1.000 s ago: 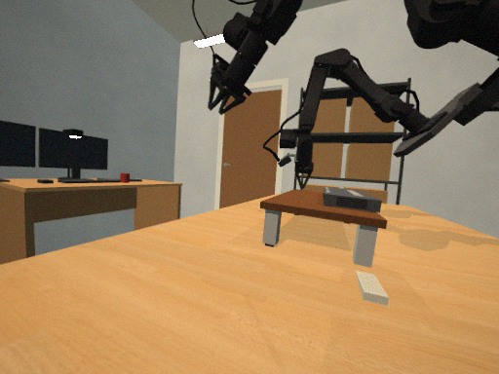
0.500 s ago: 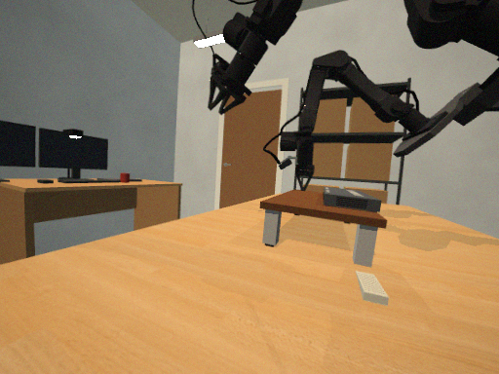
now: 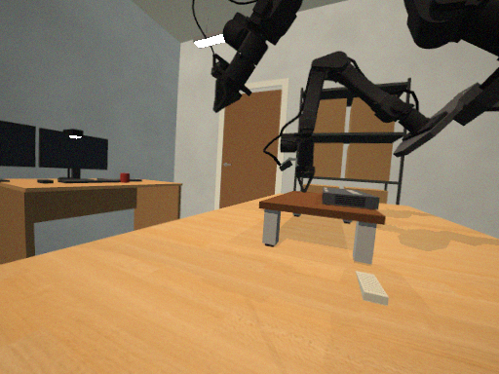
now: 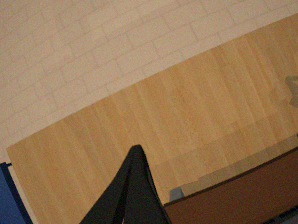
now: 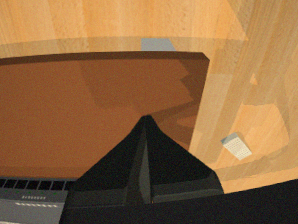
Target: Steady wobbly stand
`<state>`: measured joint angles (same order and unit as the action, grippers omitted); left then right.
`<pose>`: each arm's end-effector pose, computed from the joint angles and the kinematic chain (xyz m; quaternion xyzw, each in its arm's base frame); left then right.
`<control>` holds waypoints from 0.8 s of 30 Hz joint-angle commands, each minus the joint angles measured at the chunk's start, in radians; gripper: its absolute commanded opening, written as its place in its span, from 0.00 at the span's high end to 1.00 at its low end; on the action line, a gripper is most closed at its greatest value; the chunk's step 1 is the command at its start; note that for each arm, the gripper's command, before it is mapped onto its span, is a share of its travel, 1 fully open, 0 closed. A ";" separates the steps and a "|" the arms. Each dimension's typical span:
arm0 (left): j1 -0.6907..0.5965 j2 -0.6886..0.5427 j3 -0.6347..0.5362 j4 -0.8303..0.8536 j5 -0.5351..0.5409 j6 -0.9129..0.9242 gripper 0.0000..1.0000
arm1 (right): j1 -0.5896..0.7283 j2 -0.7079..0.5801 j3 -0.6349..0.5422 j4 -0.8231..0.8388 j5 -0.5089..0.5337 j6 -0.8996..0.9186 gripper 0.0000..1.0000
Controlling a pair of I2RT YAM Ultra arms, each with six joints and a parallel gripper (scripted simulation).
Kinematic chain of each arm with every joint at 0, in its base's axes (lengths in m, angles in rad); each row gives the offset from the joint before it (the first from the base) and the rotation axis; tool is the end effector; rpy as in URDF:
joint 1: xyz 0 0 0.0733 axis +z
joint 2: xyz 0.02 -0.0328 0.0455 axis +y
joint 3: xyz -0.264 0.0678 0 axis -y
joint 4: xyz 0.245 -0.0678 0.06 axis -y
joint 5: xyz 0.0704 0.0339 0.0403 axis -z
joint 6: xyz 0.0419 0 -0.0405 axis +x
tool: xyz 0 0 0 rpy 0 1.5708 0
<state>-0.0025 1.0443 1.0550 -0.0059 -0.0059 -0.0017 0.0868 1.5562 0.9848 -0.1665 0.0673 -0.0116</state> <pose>0.2440 0.0007 0.4100 -0.0018 0.7054 0.0006 0.7088 0.3364 0.0276 0.2251 -0.0314 0.9136 -0.0155 0.4052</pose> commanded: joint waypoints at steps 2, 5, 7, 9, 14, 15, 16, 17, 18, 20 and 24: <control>0.003 -0.014 0.013 0.001 0.015 -0.008 1.00 | -0.010 0.025 0.014 0.031 -0.003 -0.007 1.00; 0.003 -0.014 0.013 0.001 0.015 -0.008 1.00 | -0.010 0.025 0.014 0.031 -0.003 -0.007 1.00; 0.003 -0.014 0.013 0.001 0.015 -0.008 1.00 | -0.010 0.025 0.014 0.031 -0.003 -0.007 1.00; 0.003 -0.014 0.013 0.001 0.015 -0.008 1.00 | -0.010 0.025 0.014 0.031 -0.003 -0.007 1.00; 0.081 0.102 -0.077 0.012 0.148 0.072 1.00 | -0.010 0.025 0.014 0.031 -0.003 -0.007 1.00; 0.099 0.124 -0.075 0.034 0.181 0.091 1.00 | -0.010 0.025 0.014 0.031 -0.003 -0.007 1.00; 0.099 0.124 -0.075 0.034 0.181 0.091 1.00 | -0.010 0.025 0.014 0.031 -0.003 -0.007 1.00; 0.099 0.124 -0.075 0.034 0.181 0.091 1.00 | -0.010 0.025 0.014 0.031 -0.003 -0.007 1.00; 0.107 0.160 -0.017 0.069 0.203 0.116 1.00 | -0.010 0.025 0.014 0.031 -0.003 -0.007 1.00; 0.145 0.209 -0.020 0.084 0.250 0.143 1.00 | -0.010 0.025 0.014 0.031 -0.003 -0.007 1.00; 0.227 0.305 -0.121 0.098 0.358 0.187 1.00 | -0.010 0.025 0.014 0.031 -0.003 -0.007 1.00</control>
<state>0.1829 1.2968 0.9737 0.0658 0.2424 0.1291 0.0868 1.5562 0.9848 -0.1665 0.0673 -0.0116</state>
